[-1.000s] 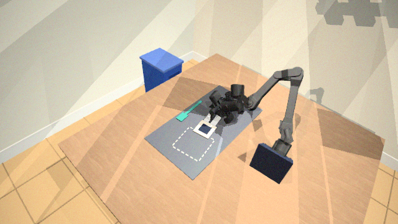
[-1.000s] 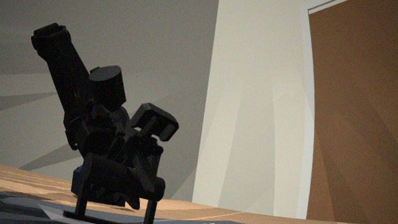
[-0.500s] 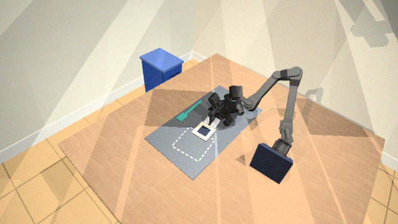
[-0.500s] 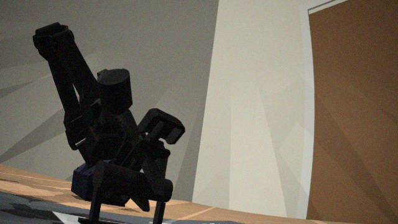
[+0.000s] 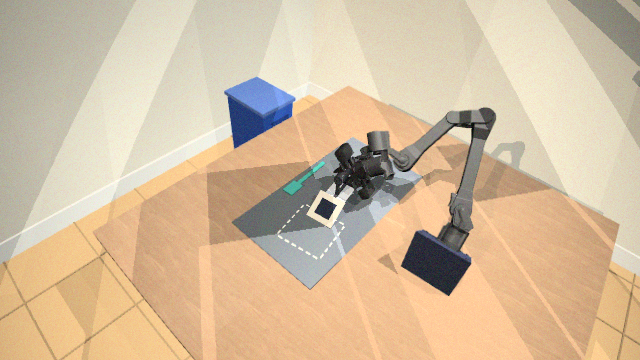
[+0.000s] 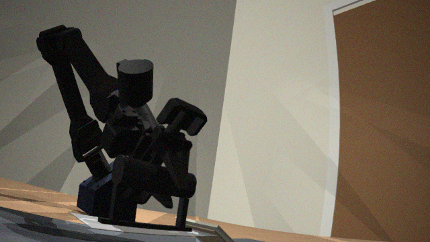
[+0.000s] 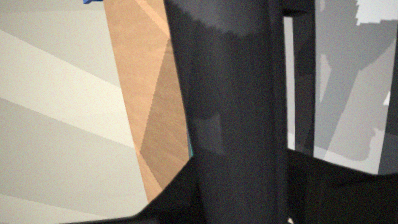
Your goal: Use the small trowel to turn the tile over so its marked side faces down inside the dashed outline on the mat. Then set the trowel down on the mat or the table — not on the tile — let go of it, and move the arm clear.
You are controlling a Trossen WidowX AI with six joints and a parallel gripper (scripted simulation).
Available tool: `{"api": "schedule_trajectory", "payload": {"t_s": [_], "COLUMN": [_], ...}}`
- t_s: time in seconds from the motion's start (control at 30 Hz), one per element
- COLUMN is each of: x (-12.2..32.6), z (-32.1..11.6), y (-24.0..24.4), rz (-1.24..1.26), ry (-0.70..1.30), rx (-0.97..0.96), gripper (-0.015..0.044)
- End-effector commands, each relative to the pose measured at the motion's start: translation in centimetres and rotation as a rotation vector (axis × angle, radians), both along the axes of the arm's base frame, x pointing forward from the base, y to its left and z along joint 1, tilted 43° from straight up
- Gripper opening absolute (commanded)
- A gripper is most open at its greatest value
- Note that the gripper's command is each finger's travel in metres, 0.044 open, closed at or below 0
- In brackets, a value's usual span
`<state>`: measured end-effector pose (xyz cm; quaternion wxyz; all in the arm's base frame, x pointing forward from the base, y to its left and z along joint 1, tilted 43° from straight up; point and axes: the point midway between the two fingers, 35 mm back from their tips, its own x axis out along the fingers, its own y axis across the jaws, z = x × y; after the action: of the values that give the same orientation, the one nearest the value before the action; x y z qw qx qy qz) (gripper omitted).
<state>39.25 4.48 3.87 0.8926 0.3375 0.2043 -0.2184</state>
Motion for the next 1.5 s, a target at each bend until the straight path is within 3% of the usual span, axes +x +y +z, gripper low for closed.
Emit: {"api": "schedule_trajectory", "payload": {"t_s": [0.0, 1.0, 1.47], "x": [0.0, -1.4, -0.5], "z": [0.5, -3.0, 2.3], "y": [1.6, 6.0, 4.2], "rz": [0.011, 0.011, 0.011], "ry": [-0.017, -0.016, -0.016], "rx": [0.011, 0.014, 0.013], "gripper": [0.0, 0.0, 0.0]}}
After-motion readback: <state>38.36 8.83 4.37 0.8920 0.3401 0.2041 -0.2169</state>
